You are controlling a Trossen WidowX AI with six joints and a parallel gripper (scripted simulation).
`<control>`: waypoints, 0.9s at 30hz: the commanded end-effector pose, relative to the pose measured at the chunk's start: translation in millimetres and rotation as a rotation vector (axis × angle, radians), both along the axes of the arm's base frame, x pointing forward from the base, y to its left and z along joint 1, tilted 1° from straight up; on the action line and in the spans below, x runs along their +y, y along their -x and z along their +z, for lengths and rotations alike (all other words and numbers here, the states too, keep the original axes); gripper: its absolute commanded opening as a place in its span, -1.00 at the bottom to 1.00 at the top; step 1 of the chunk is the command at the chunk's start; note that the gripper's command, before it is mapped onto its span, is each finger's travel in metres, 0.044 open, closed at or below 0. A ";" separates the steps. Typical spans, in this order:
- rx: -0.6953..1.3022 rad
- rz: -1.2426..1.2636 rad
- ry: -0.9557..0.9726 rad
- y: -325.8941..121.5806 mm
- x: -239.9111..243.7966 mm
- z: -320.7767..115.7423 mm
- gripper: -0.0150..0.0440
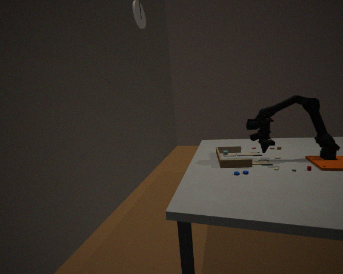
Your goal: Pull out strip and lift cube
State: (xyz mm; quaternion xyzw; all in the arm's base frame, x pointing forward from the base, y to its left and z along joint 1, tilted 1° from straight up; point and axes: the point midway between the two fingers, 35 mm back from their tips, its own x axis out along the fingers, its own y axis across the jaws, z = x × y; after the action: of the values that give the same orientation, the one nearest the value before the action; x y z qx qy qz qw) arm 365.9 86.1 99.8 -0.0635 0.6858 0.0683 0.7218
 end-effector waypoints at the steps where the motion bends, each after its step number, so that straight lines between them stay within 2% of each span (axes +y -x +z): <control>1: 0.013 -0.002 -0.002 -0.5 1.0 -11.2 -0.49; 27: 0.013 -0.002 -0.002 -3.4 1.3 -53.7 -0.49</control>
State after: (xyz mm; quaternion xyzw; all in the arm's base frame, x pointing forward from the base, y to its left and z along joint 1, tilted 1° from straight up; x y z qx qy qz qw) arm 369.8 86.8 55.4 -0.0633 0.6870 0.0678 0.7207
